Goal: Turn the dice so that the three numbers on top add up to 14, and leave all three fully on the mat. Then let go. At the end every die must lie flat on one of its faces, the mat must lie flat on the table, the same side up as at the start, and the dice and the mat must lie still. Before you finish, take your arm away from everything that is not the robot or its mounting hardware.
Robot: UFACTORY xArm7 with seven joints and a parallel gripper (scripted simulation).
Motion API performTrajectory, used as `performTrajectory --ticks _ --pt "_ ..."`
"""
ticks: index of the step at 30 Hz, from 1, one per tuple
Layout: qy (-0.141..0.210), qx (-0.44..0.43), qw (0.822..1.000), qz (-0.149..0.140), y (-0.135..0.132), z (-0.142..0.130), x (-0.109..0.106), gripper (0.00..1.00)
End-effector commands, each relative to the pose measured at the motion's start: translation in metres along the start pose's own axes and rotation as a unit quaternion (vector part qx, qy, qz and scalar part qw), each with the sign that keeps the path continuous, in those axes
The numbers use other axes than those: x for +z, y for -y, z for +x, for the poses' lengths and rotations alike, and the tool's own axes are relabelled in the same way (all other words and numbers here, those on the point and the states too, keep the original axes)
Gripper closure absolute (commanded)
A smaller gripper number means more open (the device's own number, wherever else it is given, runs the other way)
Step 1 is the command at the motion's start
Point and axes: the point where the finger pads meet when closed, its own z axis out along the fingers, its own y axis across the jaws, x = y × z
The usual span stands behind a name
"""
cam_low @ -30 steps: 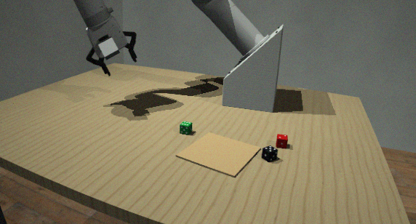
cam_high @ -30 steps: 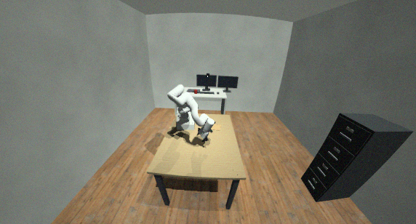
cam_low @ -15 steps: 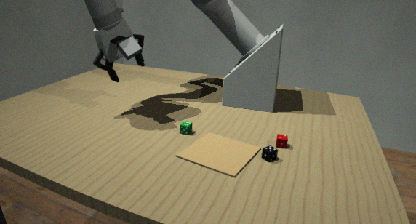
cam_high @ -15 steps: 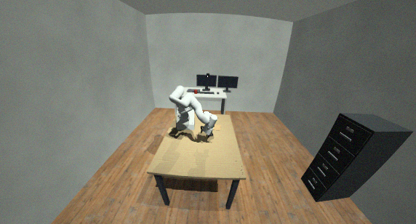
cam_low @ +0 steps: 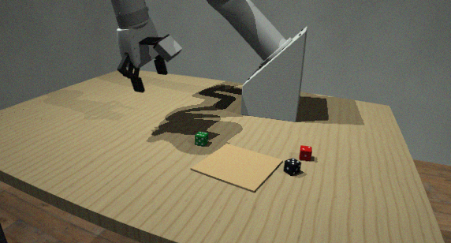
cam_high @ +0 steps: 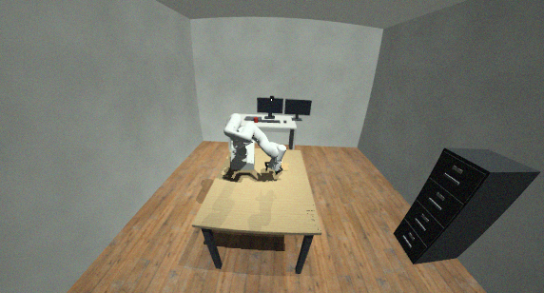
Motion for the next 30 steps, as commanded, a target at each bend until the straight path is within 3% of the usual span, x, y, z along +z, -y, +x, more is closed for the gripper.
performTrajectory --ticks 1,6,7,19,20,24,30 --pt "0.003 -0.010 1.000 -0.003 -0.003 0.004 -0.001 0.00" --pt "0.003 -0.010 1.000 -0.003 -0.003 0.004 -0.001 0.00" --pt "0.015 -0.081 0.996 -0.021 -0.007 0.035 -0.005 0.00" --pt "0.015 -0.081 0.996 -0.021 -0.007 0.035 -0.005 0.00" --pt "0.027 -0.147 0.988 -0.038 -0.009 0.064 -0.008 0.00" --pt "0.037 -0.198 0.978 -0.051 -0.008 0.087 -0.010 0.00" --pt "0.039 -0.207 0.976 -0.053 -0.008 0.091 -0.011 0.00"
